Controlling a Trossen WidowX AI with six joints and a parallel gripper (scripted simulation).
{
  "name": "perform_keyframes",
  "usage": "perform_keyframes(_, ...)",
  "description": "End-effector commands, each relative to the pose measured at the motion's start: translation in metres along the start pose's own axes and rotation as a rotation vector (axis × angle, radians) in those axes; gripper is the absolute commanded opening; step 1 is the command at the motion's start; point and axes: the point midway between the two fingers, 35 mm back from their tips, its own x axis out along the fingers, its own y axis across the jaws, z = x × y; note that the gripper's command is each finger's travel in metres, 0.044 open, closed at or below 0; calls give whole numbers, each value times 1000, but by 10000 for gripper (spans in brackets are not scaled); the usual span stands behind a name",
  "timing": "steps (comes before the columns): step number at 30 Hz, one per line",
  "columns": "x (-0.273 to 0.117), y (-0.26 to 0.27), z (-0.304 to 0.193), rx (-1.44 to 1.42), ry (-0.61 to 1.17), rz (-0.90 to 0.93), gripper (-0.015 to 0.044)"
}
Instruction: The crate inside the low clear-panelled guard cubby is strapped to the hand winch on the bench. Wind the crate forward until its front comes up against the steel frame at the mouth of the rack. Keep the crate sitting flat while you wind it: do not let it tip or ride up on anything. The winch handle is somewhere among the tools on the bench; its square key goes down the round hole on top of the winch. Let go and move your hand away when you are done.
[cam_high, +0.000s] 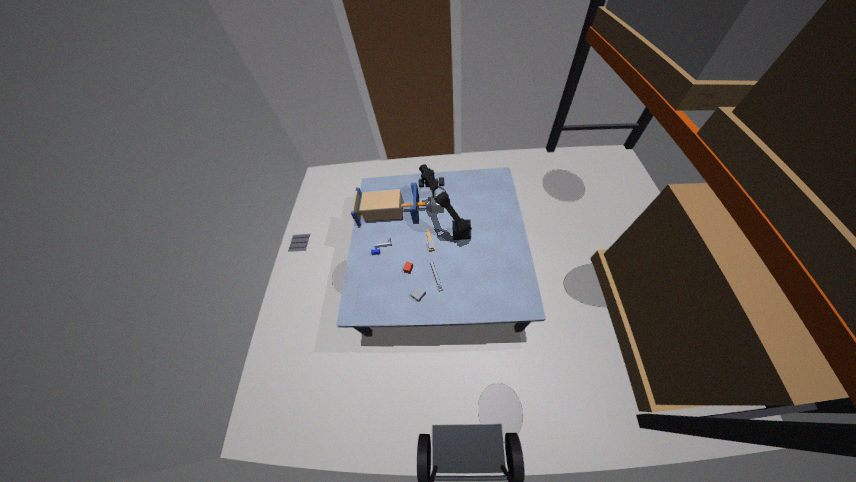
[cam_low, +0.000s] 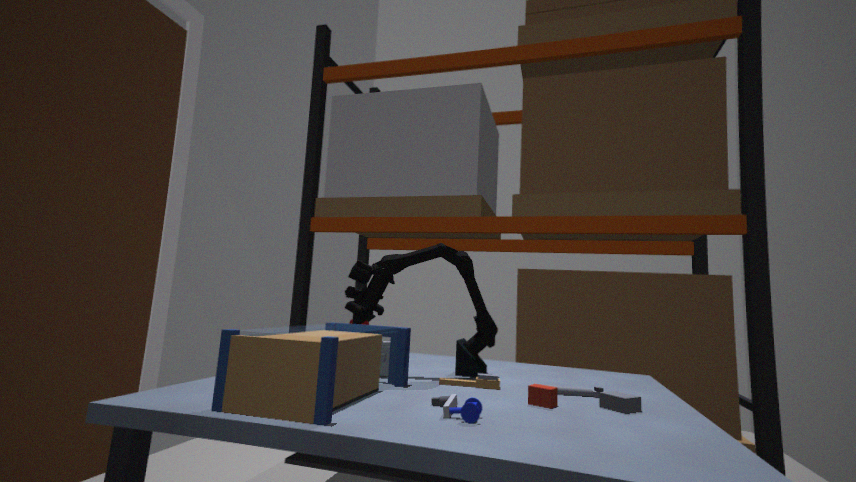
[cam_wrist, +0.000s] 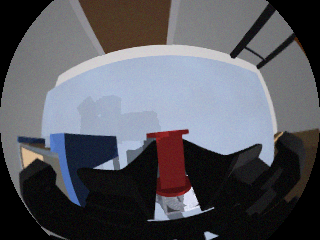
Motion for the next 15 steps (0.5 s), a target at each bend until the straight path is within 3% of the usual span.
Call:
perform_keyframes(1, -2, 20, -12, -17, 22, 28, 0)
perform_keyframes(15, -8, 38, -24, -18, 23, 29, 0)
